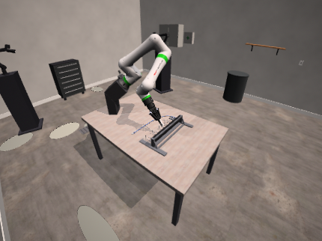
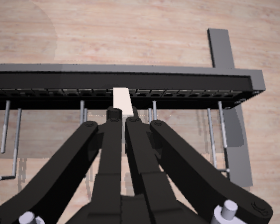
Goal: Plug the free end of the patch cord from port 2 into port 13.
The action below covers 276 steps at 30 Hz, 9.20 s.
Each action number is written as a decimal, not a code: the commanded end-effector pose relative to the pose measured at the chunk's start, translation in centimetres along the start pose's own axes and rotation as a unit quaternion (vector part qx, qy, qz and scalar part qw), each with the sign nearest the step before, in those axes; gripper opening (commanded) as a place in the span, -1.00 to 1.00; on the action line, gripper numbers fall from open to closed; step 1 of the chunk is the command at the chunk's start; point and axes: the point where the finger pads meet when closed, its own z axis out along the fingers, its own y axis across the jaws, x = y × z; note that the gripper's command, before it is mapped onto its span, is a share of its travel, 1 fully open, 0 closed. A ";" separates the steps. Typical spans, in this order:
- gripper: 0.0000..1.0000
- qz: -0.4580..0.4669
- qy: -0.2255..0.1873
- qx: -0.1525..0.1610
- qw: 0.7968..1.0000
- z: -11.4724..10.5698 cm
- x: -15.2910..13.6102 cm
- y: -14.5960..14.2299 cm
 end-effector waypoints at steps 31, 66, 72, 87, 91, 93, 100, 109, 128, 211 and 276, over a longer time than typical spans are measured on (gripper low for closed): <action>-1.00 0.000 0.000 0.000 1.000 0.0 0.0 0.0; -1.00 0.000 0.000 0.000 1.000 -14.0 0.0 0.0; -1.00 0.000 0.000 0.000 1.000 -14.0 0.0 0.3; -1.00 0.000 0.000 0.000 1.000 -14.0 0.0 5.2; -1.00 0.000 0.000 0.000 1.000 -14.0 0.0 7.2; -1.00 0.000 0.000 0.000 1.000 -14.0 0.0 8.1; -1.00 0.000 0.000 0.000 1.000 -14.0 0.0 9.8; -1.00 0.000 0.000 0.000 1.000 -13.9 0.0 10.0; -1.00 0.000 0.000 0.000 1.000 -3.2 0.0 10.0; -1.00 0.000 0.000 0.000 1.000 -13.3 0.0 10.0; -1.00 0.668 -0.239 -0.241 0.662 -12.4 -18.8 14.8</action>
